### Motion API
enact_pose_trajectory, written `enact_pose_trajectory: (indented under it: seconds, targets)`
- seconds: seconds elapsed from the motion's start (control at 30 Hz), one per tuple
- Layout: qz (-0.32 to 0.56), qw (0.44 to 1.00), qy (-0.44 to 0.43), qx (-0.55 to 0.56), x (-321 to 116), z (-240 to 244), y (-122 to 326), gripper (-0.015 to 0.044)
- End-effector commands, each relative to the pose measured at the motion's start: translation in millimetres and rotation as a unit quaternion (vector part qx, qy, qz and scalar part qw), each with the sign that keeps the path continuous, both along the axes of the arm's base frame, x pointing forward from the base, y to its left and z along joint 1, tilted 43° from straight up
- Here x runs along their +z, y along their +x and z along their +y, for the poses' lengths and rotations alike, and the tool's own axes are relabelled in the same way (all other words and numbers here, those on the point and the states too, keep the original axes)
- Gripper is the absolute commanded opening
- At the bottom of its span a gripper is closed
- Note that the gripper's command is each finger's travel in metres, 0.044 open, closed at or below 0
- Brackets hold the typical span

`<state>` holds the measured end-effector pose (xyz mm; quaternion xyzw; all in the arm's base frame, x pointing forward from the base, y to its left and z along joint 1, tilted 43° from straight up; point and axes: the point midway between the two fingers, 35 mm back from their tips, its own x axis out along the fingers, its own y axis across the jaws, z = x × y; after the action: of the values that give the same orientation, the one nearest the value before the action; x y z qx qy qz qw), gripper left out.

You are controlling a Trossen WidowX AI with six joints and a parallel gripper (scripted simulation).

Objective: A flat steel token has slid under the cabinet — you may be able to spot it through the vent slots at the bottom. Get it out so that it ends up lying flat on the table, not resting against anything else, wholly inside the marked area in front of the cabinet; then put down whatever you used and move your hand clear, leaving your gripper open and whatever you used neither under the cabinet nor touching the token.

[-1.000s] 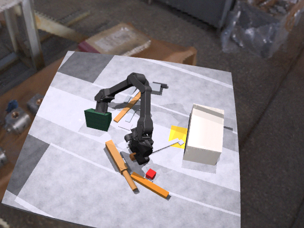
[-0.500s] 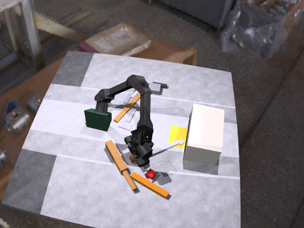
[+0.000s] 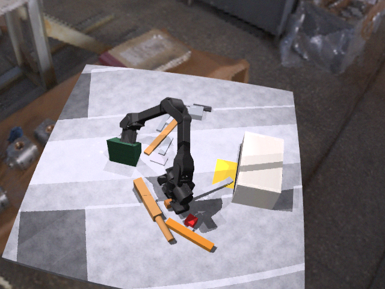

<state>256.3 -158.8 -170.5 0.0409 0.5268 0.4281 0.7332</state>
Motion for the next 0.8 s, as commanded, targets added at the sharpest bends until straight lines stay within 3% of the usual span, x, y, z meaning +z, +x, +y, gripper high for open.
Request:
enact_pose_trajectory:
  seconds: [0.0,0.77]
  targets:
    - [-0.009,1.000,-0.004,-0.005,-0.2,-9.2,3.2,0.0000]
    - [-0.009,1.000,-0.004,-0.005,-10.9,-22.2,6.8,0.0000]
